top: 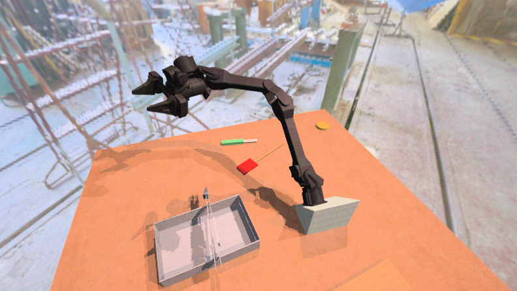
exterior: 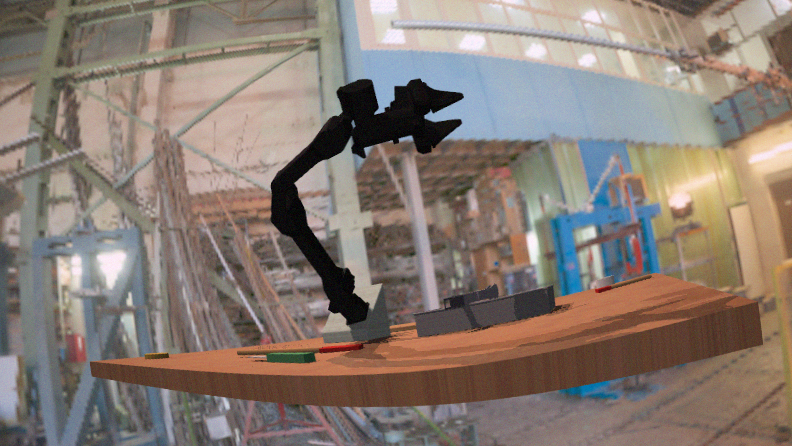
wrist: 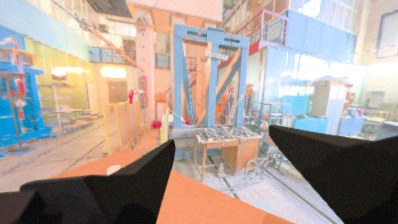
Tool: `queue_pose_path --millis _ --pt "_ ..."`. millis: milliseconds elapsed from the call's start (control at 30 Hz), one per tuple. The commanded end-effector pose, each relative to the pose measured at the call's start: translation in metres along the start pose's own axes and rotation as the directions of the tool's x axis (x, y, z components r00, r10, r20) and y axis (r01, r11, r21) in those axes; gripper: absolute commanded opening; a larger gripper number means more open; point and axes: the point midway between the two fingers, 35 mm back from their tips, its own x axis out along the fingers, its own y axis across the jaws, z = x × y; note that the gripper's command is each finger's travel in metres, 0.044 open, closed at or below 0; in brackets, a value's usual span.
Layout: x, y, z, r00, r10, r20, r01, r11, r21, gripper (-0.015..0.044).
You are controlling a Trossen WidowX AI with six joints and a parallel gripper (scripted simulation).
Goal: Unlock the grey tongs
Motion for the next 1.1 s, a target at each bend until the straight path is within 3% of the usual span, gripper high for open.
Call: queue_pose_path --millis 0,267,500,800,1067 --pt "0.037 0.050 -0.044 0.973 0.135 -0.186 -0.046 0.908 0.416 0.0440" --pt "0.063 0.111 -0.093 0.869 0.287 -0.403 0.142 0.635 0.759 0.0440" --pt "0.071 0.166 -0.132 0.715 0.394 -0.577 0.451 0.371 0.812 0.0440" --pt "0.061 0.231 -0.176 0.446 0.457 -0.769 0.835 0.097 0.542 0.0440" --pt "0.039 0.278 -0.208 0.172 0.407 -0.897 0.984 -0.118 0.135 0.0440"
